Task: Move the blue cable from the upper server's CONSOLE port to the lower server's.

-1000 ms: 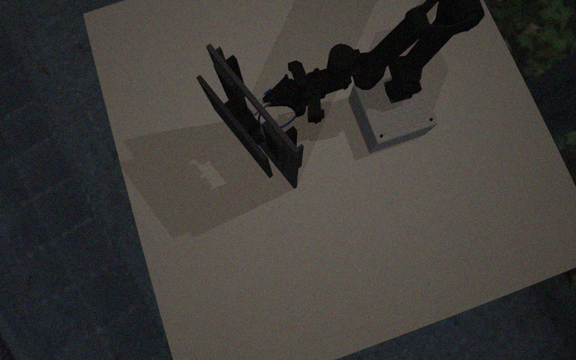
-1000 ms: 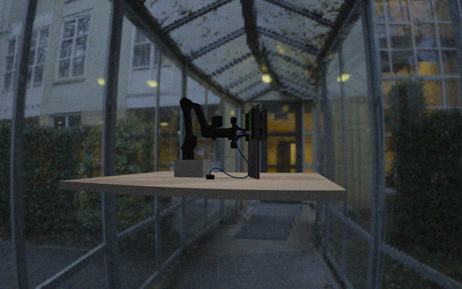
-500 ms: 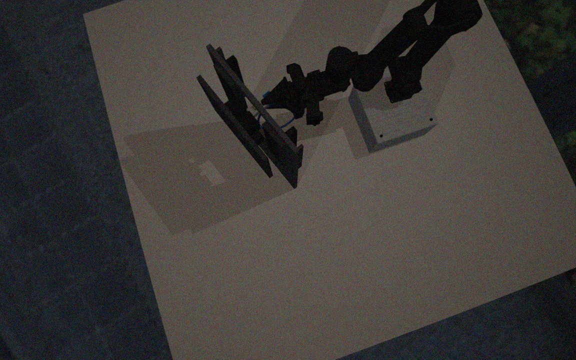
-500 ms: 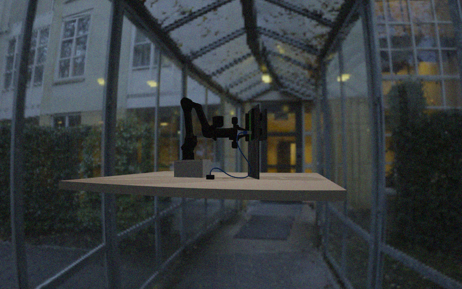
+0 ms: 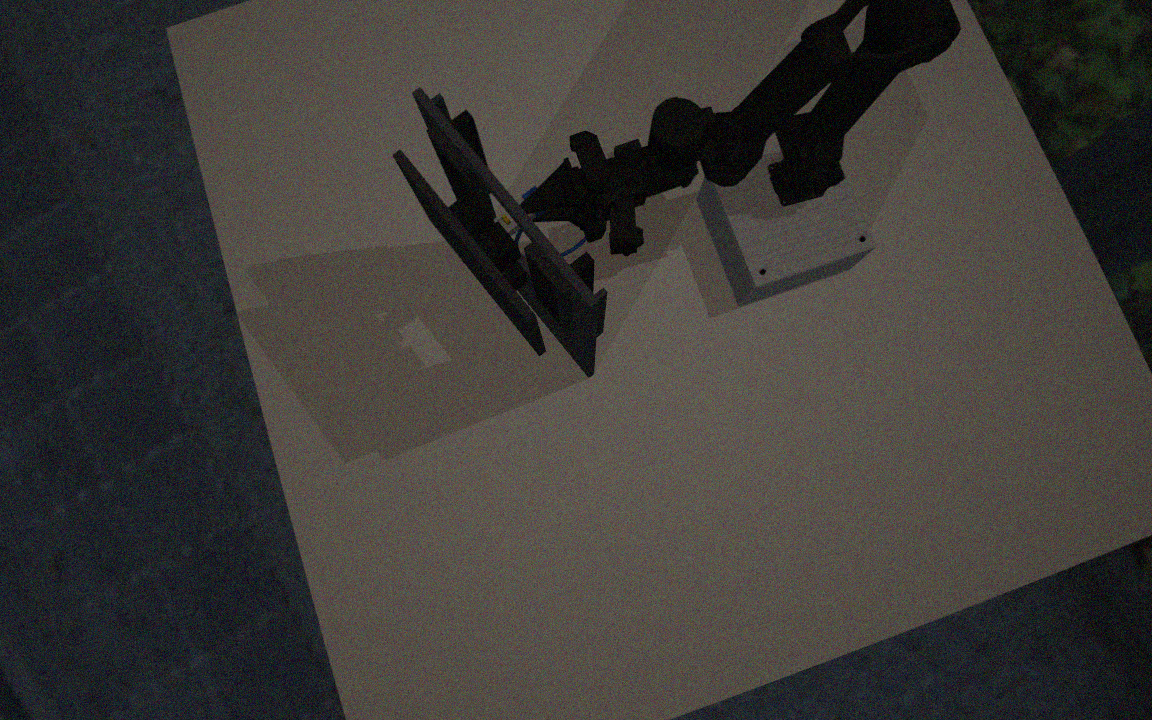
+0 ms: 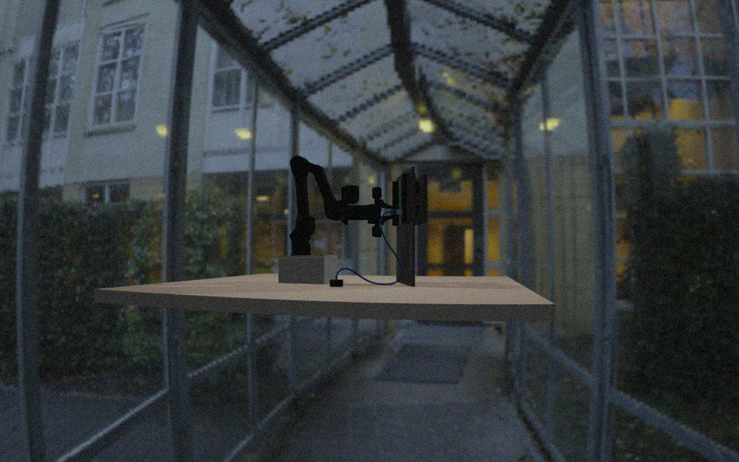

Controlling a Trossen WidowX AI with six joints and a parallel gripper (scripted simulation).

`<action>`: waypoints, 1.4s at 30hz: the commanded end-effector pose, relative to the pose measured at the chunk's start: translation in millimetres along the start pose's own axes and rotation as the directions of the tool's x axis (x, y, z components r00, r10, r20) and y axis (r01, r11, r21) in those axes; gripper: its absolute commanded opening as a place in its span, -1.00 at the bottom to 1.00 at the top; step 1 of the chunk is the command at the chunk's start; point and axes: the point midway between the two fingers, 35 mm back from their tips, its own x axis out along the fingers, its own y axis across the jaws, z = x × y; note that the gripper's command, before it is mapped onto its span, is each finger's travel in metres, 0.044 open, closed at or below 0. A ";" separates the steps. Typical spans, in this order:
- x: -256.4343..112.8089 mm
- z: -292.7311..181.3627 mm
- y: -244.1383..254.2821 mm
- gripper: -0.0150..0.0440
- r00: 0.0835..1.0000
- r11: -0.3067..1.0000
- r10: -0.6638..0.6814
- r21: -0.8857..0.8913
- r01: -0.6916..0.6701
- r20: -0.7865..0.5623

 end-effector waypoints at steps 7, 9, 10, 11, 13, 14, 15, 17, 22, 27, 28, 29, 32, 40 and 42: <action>2.8 0.9 -1.9 -0.49 1.000 1.000 -0.007 0.003 0.007 -0.002; 2.8 0.9 -1.9 -0.49 1.000 1.000 -0.007 0.003 0.007 -0.002; 2.7 1.2 -2.0 -0.49 1.000 1.000 -0.007 0.003 0.007 -0.002; 2.6 1.5 -2.1 -0.49 1.000 1.000 -0.007 0.003 0.007 -0.002; 2.2 2.6 -2.4 -0.49 1.000 1.000 -0.007 0.003 0.007 -0.002; 2.0 3.0 -2.5 -0.49 1.000 1.000 -0.007 0.003 0.007 -0.002; 1.9 3.3 -2.6 -0.49 1.000 1.000 -0.007 0.003 0.007 -0.002; 1.9 3.4 -2.6 -0.49 1.000 1.000 -0.007 0.004 0.007 -0.002; 1.9 3.4 -2.6 -0.49 1.000 1.000 -0.007 0.004 0.007 -0.002; 1.9 3.5 -2.7 -0.49 1.000 1.000 -0.007 0.004 0.007 -0.002; 1.8 3.7 -2.8 -0.49 1.000 1.000 -0.007 0.004 0.007 -0.002; 1.7 4.0 -3.0 -0.49 1.000 1.000 -0.007 0.004 0.007 -0.002; 1.2 5.4 -3.7 -0.49 1.000 1.000 -0.008 0.004 0.008 -0.002; 1.1 5.7 -3.9 -0.49 1.000 1.000 -0.008 0.004 0.008 -0.002; 1.1 5.7 -3.9 -0.49 1.000 1.000 -0.008 0.004 0.008 -0.002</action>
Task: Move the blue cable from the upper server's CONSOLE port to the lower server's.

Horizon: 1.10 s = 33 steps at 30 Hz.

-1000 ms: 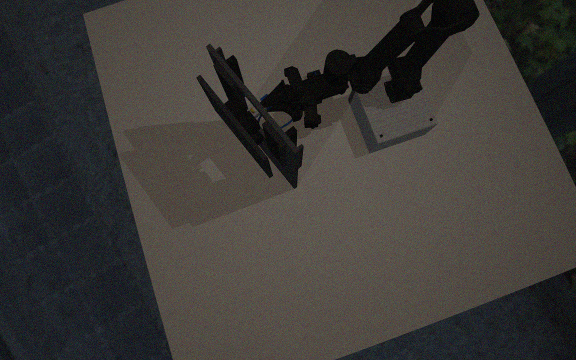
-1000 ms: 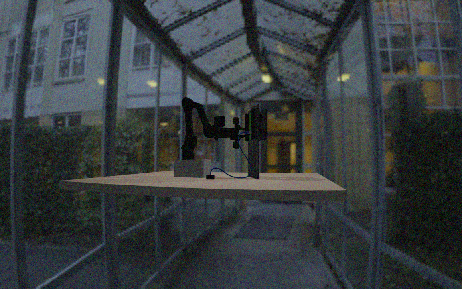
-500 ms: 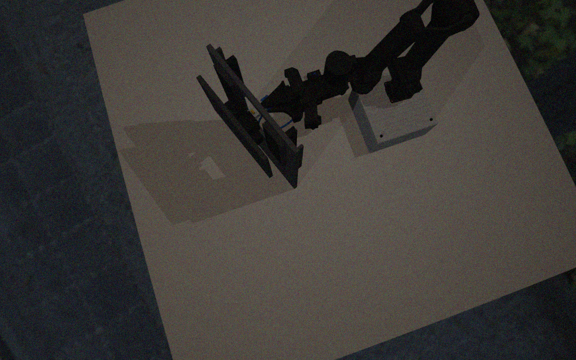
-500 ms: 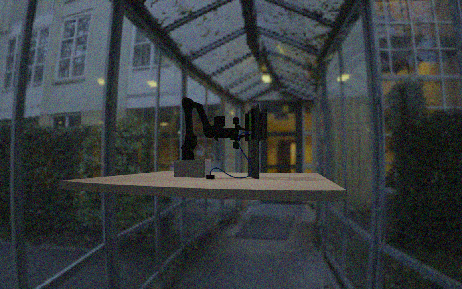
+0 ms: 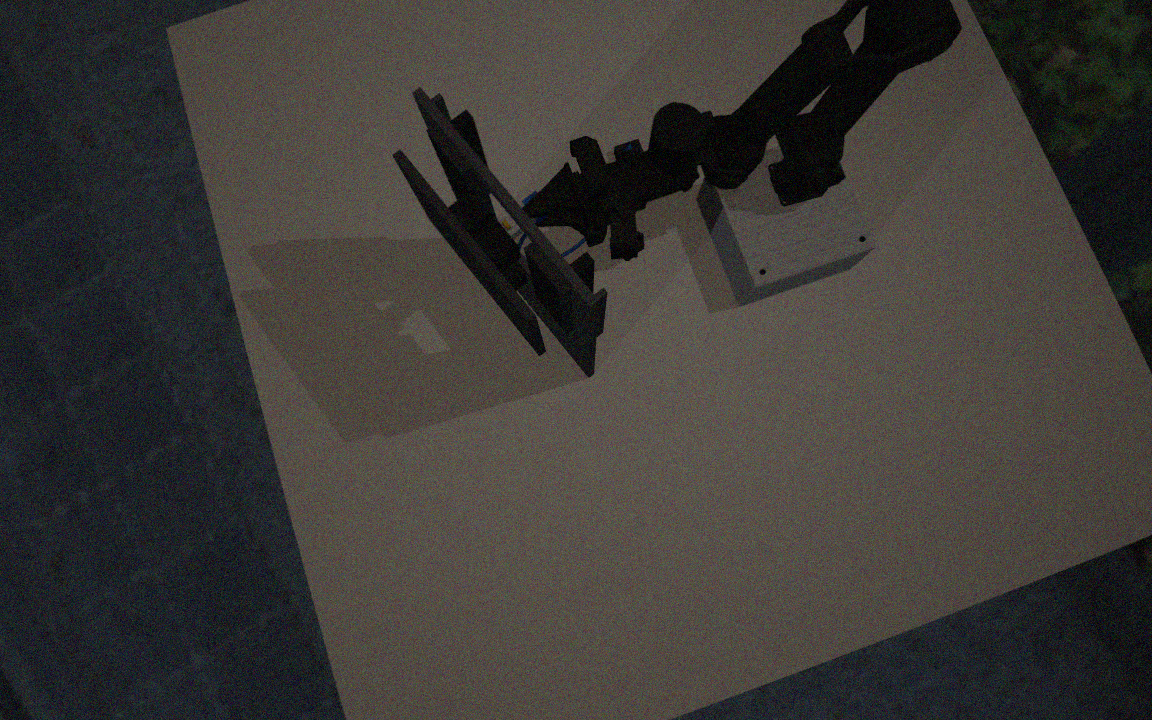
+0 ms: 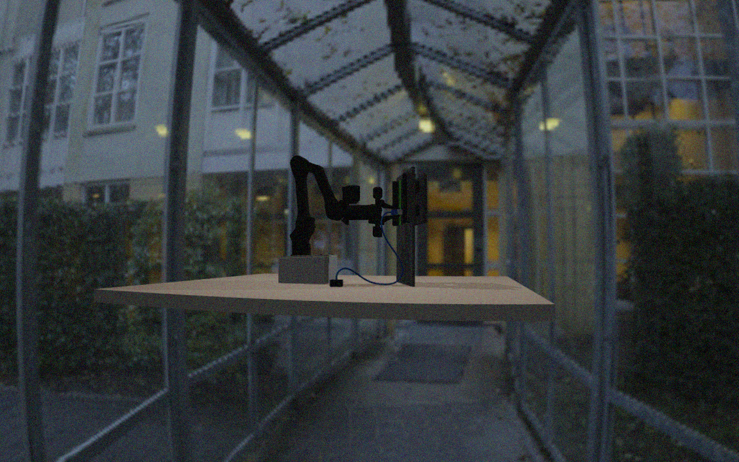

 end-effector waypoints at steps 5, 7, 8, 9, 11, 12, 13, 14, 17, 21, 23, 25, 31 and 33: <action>-0.6 -0.4 -3.6 -0.49 1.000 1.000 -0.011 0.003 0.011 -0.004; -0.6 -0.3 -3.7 -0.49 1.000 1.000 -0.011 0.003 0.011 -0.004; -0.6 -0.1 -3.8 -0.49 1.000 1.000 -0.011 0.003 0.011 -0.004; -0.7 0.2 -4.0 -0.49 1.000 1.000 -0.012 0.003 0.012 -0.004; -1.0 1.0 -4.6 -0.49 1.000 1.000 -0.012 0.003 0.012 -0.004; -1.1 1.3 -4.8 -0.49 1.000 1.000 -0.012 0.003 0.012 -0.004; -1.2 1.4 -4.8 -0.49 1.000 1.000 -0.012 0.003 0.012 -0.004; -1.2 1.4 -4.8 -0.49 1.000 1.000 -0.012 0.003 0.012 -0.004; -1.2 1.4 -4.8 -0.49 1.000 1.000 -0.012 0.003 0.012 -0.004; -1.2 1.4 -4.8 -0.49 1.000 1.000 -0.012 0.003 0.012 -0.004; -1.2 1.4 -4.8 -0.49 1.000 1.000 -0.012 0.003 0.012 -0.004; -1.2 1.4 -4.8 -0.49 1.000 1.000 -0.012 0.003 0.012 -0.004; -1.3 1.9 -5.2 -0.49 1.000 1.000 -0.013 0.004 0.013 -0.004; -1.3 1.9 -5.2 -0.49 1.000 1.000 -0.013 0.004 0.013 -0.004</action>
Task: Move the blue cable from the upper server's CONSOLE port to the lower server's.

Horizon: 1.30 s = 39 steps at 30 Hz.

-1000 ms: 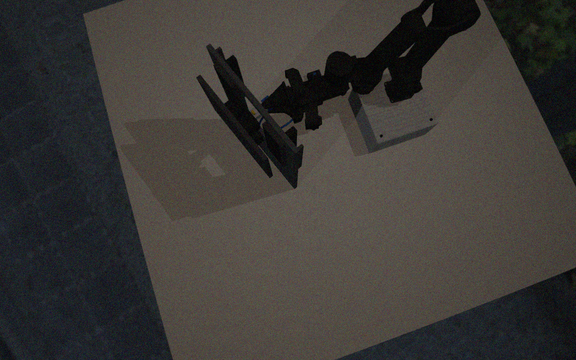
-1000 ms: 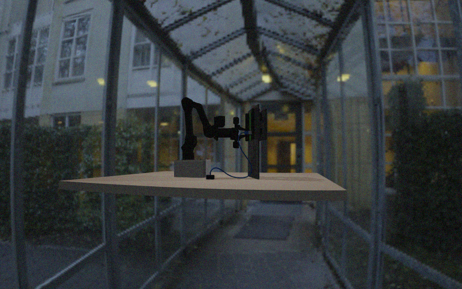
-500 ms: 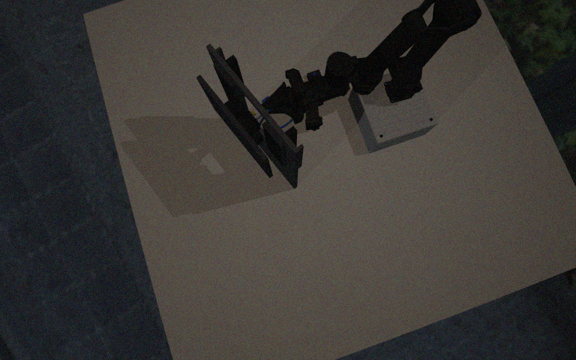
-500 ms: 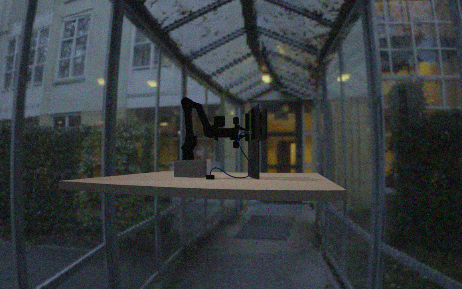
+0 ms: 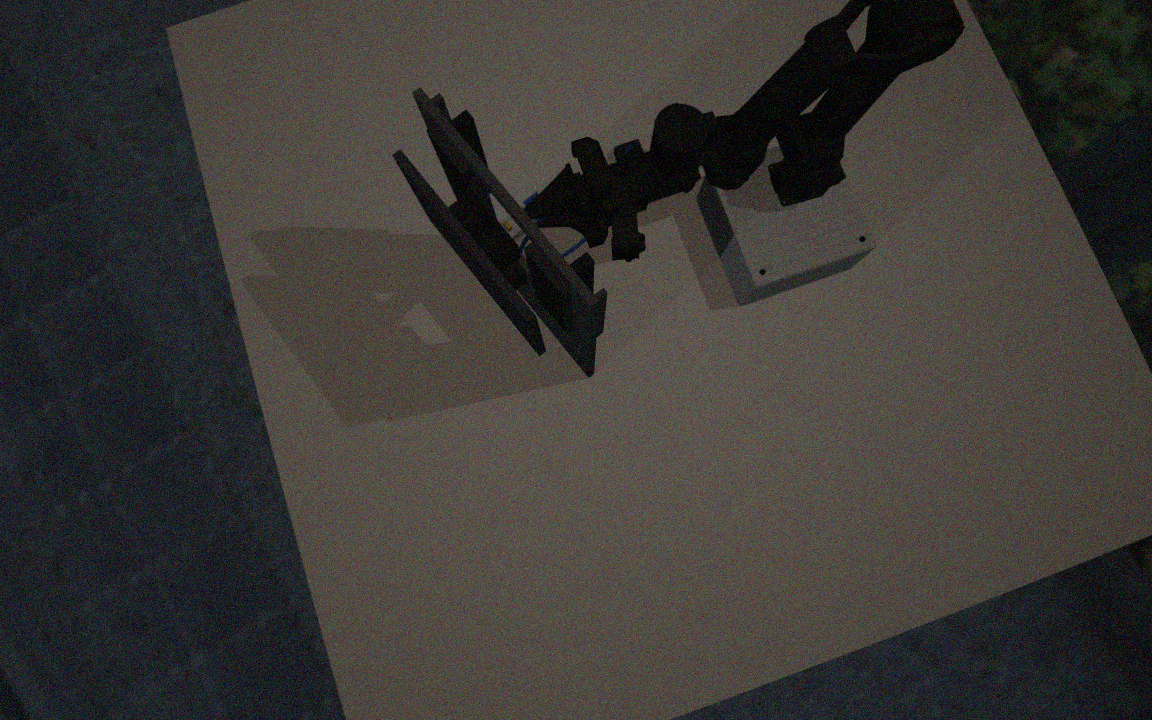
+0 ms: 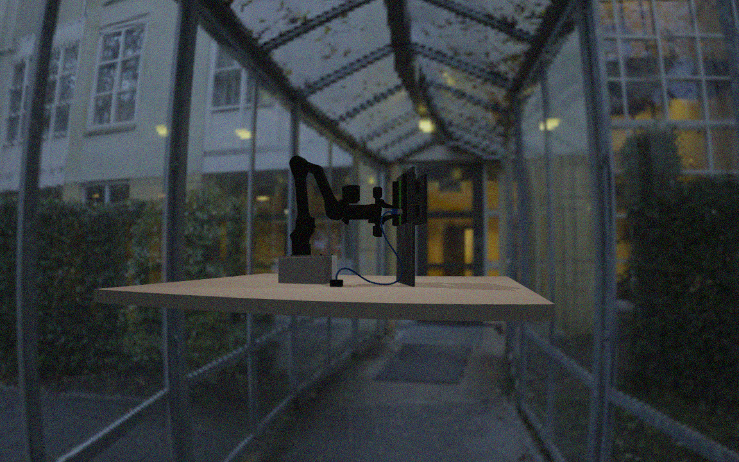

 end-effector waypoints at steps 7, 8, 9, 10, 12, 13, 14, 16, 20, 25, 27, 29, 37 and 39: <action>1.6 0.5 -3.5 -0.49 1.000 1.000 -0.011 0.003 0.011 -0.004; 1.9 0.7 -3.6 -0.49 1.000 1.000 -0.011 0.003 0.011 -0.004; 2.2 0.8 -3.6 -0.49 1.000 1.000 -0.011 0.003 0.011 -0.004; 2.4 0.9 -3.6 -0.49 1.000 1.000 -0.011 0.003 0.011 -0.004; 2.8 1.0 -3.6 -0.49 1.000 1.000 -0.011 0.003 0.011 -0.004; 3.0 1.1 -3.6 -0.49 1.000 1.000 -0.011 0.003 0.011 -0.004; 3.2 1.1 -3.6 -0.49 1.000 1.000 -0.011 0.003 0.011 -0.004; 3.7 1.3 -3.6 -0.49 1.000 1.000 -0.012 0.003 0.012 -0.004; 4.2 1.2 -2.9 -0.49 1.000 1.000 -0.012 0.003 0.012 -0.004; 4.6 1.3 -2.5 -0.49 1.000 1.000 -0.012 0.003 0.012 -0.004; 4.6 1.2 -2.2 -0.49 1.000 1.000 -0.012 0.003 0.012 -0.004; 4.7 1.0 -1.6 -0.49 1.000 1.000 -0.012 0.003 0.012 -0.004; 4.9 0.7 -0.6 -0.49 1.000 1.000 -0.011 0.003 0.011 -0.004; 4.9 0.7 -0.5 -0.49 1.000 1.000 -0.011 0.003 0.011 -0.004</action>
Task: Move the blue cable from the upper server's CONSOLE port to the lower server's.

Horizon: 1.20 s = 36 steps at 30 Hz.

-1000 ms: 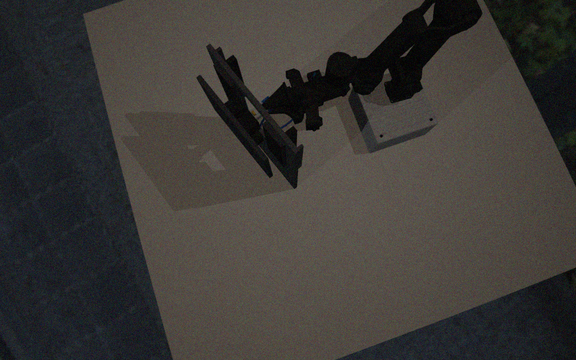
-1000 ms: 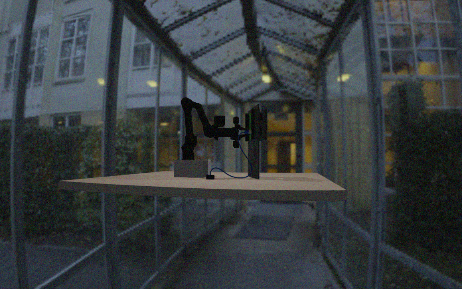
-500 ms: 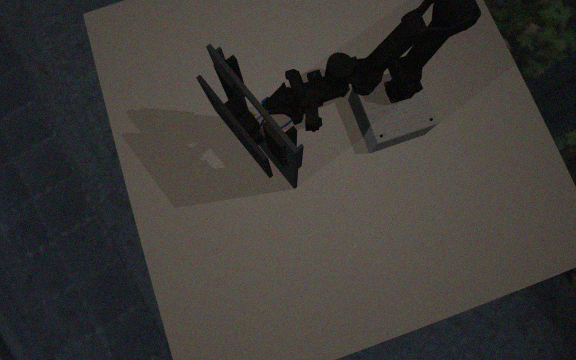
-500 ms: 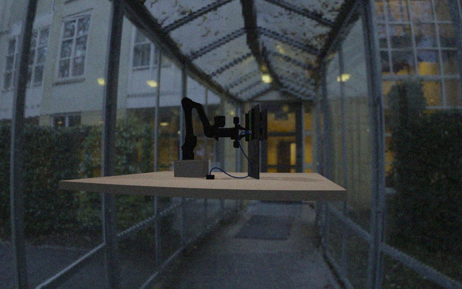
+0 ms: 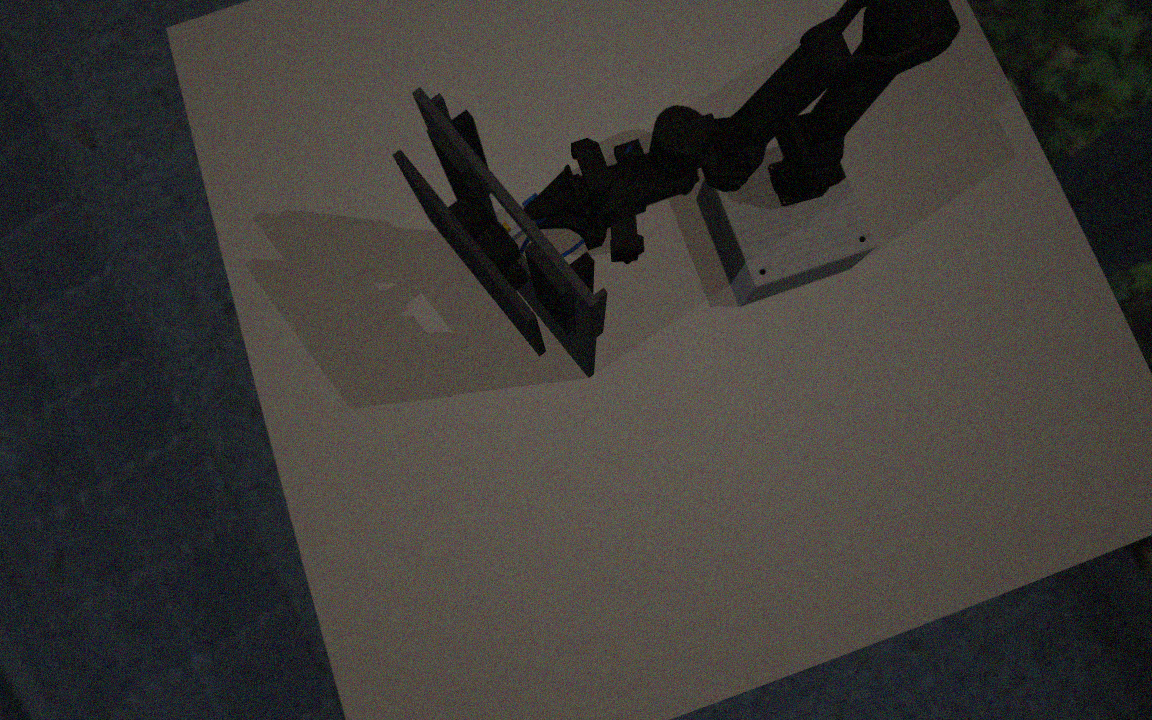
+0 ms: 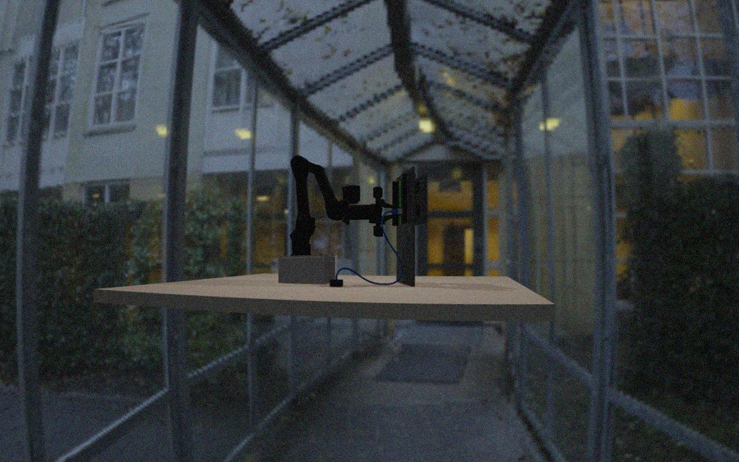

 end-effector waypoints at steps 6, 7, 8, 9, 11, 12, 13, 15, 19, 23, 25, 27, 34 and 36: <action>2.5 -1.1 1.3 -0.49 1.000 1.000 0.002 0.001 -0.002 -0.003; 2.5 -1.1 1.4 -0.49 1.000 1.000 0.002 0.001 -0.002 -0.003; 2.5 -1.1 1.4 -0.49 1.000 1.000 0.002 0.001 -0.002 -0.003; 2.5 -1.1 1.4 -0.49 1.000 1.000 0.002 0.001 -0.002 -0.003; 2.5 -1.1 1.5 -0.49 1.000 1.000 0.002 0.001 -0.002 -0.003; 2.6 -1.2 1.7 -0.49 1.000 1.000 0.002 0.001 -0.002 -0.003; 2.6 -1.3 2.0 -0.49 1.000 1.000 0.003 0.001 -0.003 -0.004; 2.7 -1.4 2.3 -0.49 1.000 1.000 0.003 0.001 -0.003 -0.004; 2.7 -1.4 2.4 -0.49 1.000 1.000 0.003 0.001 -0.003 -0.004; 2.8 -1.6 3.3 -0.49 1.000 1.000 0.005 0.000 -0.005 -0.004; 2.8 -1.6 3.3 -0.49 1.000 1.000 0.005 0.000 -0.005 -0.004; 2.8 -1.7 3.4 -0.49 1.000 1.000 0.005 0.000 -0.005 -0.004; 2.9 -1.9 4.2 -0.49 1.000 1.000 0.007 0.000 -0.007 -0.005; 3.0 -2.0 4.5 -0.49 1.000 1.000 0.009 0.000 -0.009 -0.005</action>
